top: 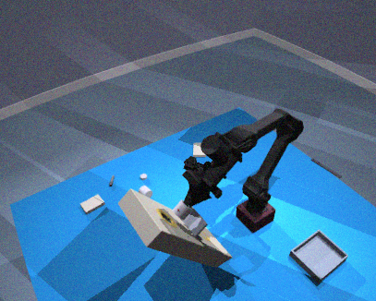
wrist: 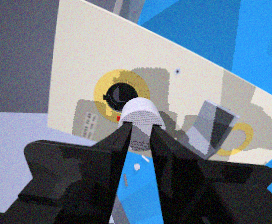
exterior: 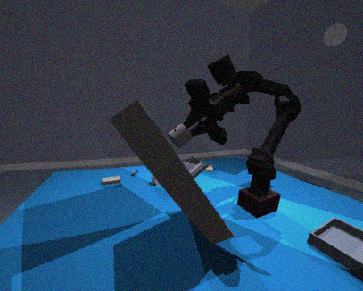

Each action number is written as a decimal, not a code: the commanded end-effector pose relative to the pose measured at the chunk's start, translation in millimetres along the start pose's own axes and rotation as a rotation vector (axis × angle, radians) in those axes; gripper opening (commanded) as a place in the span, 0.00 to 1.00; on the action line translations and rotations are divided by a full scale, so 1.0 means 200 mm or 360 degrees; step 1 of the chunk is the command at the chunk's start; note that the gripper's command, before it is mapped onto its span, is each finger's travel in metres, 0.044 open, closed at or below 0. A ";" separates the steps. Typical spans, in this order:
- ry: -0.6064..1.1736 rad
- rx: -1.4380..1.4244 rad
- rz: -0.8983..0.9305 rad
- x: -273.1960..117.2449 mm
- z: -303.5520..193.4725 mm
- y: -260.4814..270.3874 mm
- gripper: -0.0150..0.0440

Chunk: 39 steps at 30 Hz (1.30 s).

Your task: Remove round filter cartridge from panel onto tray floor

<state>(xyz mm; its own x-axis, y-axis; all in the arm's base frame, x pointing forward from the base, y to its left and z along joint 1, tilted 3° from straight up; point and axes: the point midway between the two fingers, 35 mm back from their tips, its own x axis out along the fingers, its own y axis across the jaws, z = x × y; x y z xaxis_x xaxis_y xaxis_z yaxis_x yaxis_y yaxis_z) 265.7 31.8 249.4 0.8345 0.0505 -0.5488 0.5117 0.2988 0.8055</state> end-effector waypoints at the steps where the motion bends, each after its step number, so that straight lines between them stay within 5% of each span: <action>1: -0.0008 0.0010 0.0023 0.00 -0.01 -0.04 0.25; 13: -0.0008 0.0010 0.0021 0.03 -0.05 -0.24 0.25; 17: 0.0002 0.0000 -0.0001 0.03 -0.05 -0.21 0.43; 27: -0.0006 0.0008 0.0018 0.03 -0.06 -0.25 0.43; 39: -0.0009 0.0010 0.0025 -0.02 0.03 0.13 0.43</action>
<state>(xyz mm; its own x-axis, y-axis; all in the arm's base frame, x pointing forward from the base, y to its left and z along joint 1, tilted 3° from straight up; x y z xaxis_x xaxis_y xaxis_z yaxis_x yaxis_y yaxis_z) 274.5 33.1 272.4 0.8521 0.0525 -0.5208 0.4855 0.2928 0.8238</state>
